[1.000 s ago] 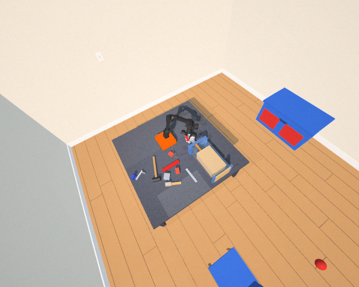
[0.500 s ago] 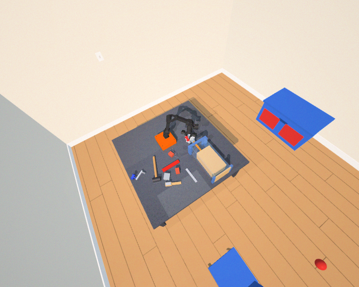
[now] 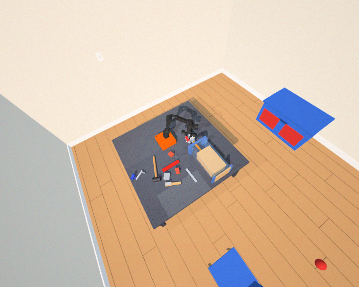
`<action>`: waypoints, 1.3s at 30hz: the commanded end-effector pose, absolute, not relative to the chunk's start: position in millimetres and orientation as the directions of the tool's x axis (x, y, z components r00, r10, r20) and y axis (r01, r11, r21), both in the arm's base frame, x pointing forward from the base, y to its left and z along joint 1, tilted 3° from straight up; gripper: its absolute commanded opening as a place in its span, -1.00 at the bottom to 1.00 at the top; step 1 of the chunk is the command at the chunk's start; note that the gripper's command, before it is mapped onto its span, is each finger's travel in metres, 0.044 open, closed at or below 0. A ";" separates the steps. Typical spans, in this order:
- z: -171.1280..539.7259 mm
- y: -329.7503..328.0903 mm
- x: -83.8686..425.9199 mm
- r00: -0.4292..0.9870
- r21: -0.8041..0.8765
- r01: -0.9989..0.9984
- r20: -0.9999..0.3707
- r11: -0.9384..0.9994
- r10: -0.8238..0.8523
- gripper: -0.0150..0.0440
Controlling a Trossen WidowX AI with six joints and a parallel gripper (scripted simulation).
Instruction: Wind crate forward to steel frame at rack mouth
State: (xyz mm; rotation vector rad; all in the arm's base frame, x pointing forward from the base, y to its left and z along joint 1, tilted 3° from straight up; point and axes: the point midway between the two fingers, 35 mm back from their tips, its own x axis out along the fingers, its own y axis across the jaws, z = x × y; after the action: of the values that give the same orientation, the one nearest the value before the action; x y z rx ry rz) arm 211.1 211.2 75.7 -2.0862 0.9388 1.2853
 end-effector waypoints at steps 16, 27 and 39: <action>72.0 211.5 211.6 0.314 -0.066 -0.772 -0.905 -0.632 -0.288 -0.49; 72.0 211.5 211.6 0.314 -0.066 -0.772 -0.905 -0.632 -0.288 -0.49; 70.1 211.5 211.7 0.313 -0.066 -0.772 -0.905 -0.632 -0.288 -0.49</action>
State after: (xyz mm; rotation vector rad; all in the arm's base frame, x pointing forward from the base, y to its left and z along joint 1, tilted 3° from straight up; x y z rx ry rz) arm 211.5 211.3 70.9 -2.0853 0.9394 1.2847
